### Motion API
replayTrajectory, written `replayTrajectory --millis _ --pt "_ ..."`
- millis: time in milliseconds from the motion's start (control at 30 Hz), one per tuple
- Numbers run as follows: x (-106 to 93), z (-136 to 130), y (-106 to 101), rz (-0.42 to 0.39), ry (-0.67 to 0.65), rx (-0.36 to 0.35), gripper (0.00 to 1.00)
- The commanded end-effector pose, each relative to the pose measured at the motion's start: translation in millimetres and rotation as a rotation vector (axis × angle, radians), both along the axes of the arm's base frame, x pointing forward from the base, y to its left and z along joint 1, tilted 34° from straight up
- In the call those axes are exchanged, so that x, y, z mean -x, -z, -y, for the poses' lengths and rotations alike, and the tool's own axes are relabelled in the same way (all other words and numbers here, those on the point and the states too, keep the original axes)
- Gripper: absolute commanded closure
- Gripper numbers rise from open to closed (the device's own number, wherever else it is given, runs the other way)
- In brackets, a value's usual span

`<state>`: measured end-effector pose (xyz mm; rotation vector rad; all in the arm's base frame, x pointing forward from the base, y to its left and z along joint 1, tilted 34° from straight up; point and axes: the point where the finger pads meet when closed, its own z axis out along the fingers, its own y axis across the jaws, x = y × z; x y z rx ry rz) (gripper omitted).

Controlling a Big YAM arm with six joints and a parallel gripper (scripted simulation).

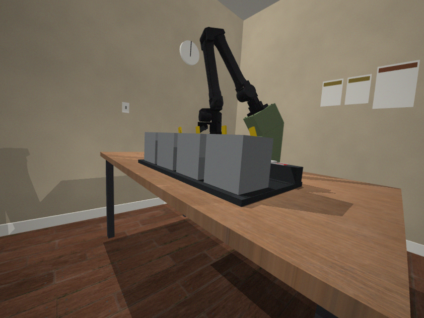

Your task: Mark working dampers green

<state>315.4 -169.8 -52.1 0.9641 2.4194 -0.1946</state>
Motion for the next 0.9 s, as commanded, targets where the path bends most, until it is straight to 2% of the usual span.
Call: replayTrajectory --millis 0,467,533,600,867 --pt "-3.1 10 -11 0.066 0.141 -0.062 1.00" --pt "11.1 42 -23 0.219 0.502 -0.234 1.00" --pt "11.1 42 -23 0.219 0.502 -0.234 1.00" --pt "15.1 49 -26 0.257 0.589 -0.276 1.00" --pt "24.4 65 -32 0.340 0.774 -0.366 1.00"
